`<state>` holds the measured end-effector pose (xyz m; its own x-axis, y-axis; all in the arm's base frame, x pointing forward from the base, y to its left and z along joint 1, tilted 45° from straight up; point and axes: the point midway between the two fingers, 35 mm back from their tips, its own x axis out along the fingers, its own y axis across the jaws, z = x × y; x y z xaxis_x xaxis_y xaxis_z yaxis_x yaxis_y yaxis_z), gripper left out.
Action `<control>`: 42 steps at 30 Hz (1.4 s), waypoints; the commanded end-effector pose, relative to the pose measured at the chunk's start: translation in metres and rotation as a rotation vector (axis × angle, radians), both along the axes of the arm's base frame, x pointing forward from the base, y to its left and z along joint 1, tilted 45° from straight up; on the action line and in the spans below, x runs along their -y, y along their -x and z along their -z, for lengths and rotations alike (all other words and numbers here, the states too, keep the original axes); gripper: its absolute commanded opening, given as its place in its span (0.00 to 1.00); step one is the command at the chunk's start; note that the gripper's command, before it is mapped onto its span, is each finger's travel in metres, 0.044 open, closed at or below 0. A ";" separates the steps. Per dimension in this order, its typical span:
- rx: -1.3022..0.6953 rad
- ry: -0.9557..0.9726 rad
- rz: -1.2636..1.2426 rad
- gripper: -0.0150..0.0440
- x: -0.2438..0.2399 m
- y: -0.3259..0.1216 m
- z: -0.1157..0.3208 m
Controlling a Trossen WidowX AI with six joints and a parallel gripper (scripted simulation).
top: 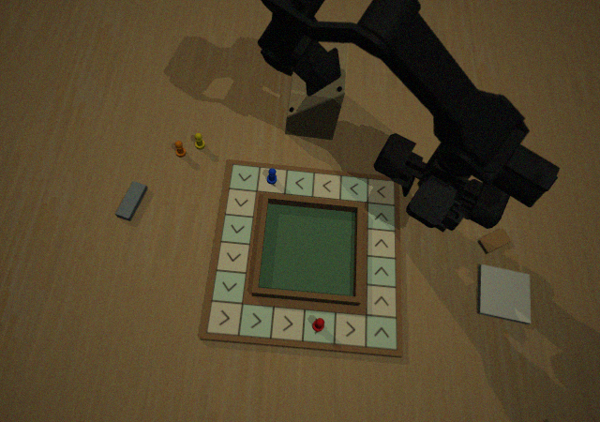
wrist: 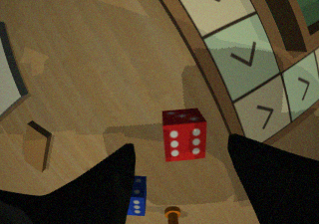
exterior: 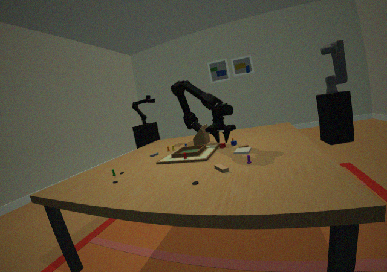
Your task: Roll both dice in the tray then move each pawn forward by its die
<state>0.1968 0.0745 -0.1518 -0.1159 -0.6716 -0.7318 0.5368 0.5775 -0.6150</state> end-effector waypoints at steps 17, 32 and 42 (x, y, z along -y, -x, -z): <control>-0.006 0.008 -0.004 0.44 0.015 0.004 0.013; -0.005 0.003 -0.004 0.25 -0.017 -0.009 -0.010; -0.007 0.002 -0.004 0.25 -0.064 -0.018 -0.056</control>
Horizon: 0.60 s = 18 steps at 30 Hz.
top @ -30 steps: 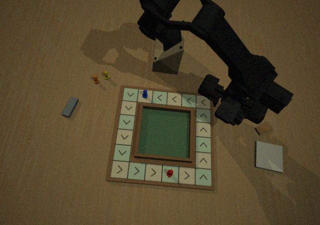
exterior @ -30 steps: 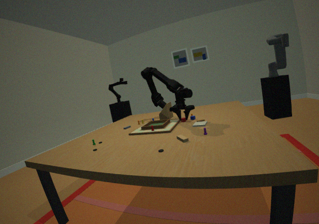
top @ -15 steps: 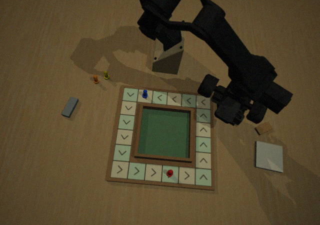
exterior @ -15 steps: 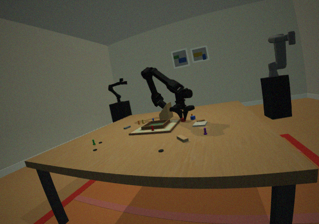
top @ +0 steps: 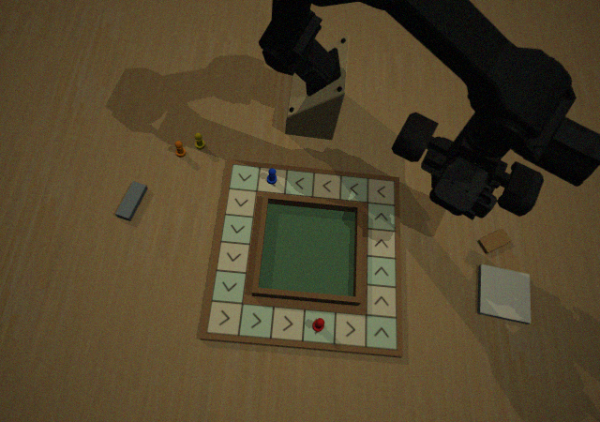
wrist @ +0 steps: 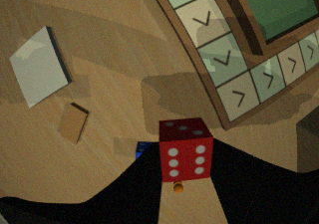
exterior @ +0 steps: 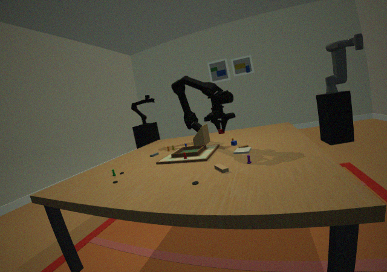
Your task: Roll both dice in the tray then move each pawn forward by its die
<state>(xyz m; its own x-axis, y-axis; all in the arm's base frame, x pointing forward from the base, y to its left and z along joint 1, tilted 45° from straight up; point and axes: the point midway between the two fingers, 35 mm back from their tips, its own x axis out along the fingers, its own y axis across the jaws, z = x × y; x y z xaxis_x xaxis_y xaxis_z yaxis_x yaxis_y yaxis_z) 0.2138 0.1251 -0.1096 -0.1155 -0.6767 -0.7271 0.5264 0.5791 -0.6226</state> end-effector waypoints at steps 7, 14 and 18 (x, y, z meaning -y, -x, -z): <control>-0.011 -0.006 -0.008 0.25 -0.023 -0.003 -0.028; -0.137 -0.037 -0.147 0.25 -0.010 -0.014 -0.037; -0.210 -0.053 -0.229 0.25 -0.002 -0.020 -0.042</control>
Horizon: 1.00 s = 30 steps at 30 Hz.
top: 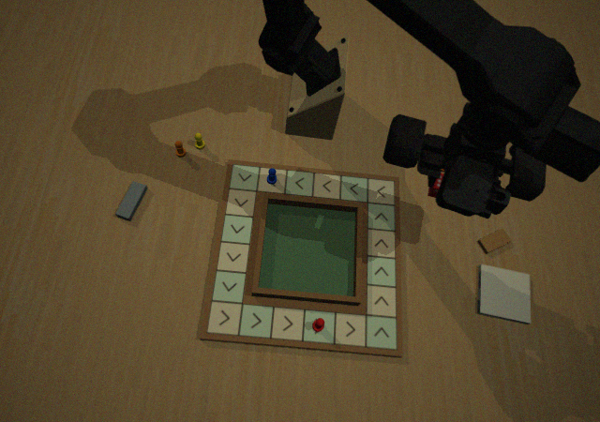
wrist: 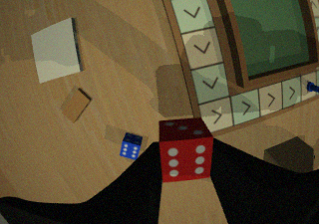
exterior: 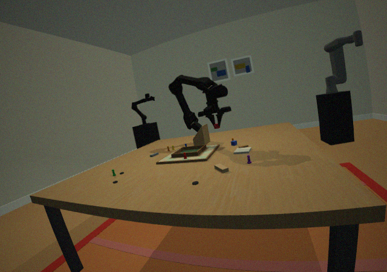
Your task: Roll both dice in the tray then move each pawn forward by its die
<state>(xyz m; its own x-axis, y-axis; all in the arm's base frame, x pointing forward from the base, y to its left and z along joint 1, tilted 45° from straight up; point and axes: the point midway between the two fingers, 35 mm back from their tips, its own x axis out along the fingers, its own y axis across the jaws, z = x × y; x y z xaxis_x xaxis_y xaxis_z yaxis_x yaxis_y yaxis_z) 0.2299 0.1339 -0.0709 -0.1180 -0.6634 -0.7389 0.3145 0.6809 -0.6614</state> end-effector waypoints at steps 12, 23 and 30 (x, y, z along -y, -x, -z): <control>-0.264 -0.054 -0.305 0.25 0.033 -0.020 -0.019; -0.461 -0.089 -0.530 0.25 0.059 -0.031 -0.034; -0.587 -0.108 -0.672 0.25 0.076 -0.037 -0.043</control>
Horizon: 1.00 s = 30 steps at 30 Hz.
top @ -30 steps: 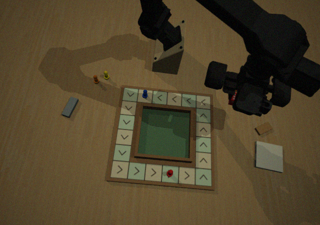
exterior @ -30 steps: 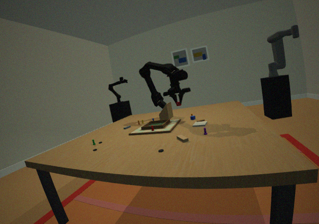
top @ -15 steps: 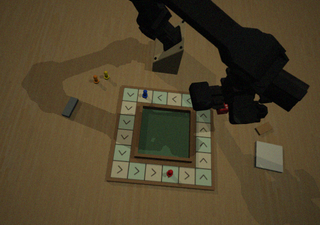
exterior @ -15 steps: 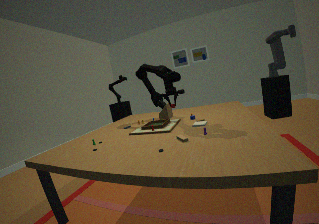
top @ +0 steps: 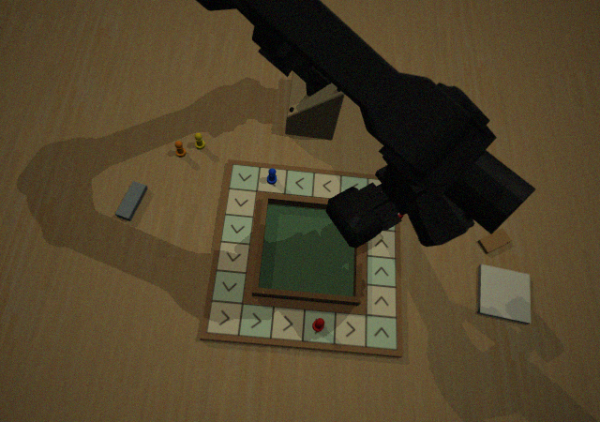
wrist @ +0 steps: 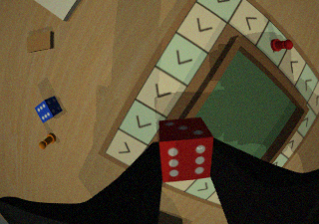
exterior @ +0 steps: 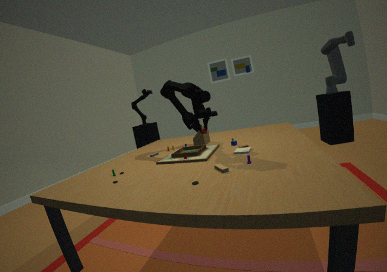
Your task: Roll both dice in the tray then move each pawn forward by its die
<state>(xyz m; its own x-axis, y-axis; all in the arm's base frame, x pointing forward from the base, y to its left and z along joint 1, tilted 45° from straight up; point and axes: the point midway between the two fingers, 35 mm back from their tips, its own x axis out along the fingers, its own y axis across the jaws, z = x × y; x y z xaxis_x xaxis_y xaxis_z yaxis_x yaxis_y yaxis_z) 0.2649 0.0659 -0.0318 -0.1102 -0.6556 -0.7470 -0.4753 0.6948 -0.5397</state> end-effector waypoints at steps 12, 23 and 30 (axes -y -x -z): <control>-0.266 -0.031 -0.301 0.25 0.039 -0.008 -0.019; -0.469 -0.053 -0.518 0.25 0.067 -0.010 -0.034; -0.602 -0.066 -0.652 0.25 0.085 -0.009 -0.042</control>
<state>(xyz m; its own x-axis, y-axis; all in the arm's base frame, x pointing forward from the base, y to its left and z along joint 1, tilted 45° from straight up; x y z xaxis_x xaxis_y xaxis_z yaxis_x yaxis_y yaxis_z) 0.2748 -0.0113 0.0070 -0.1152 -0.6767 -0.7272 -0.9611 0.2610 -0.0907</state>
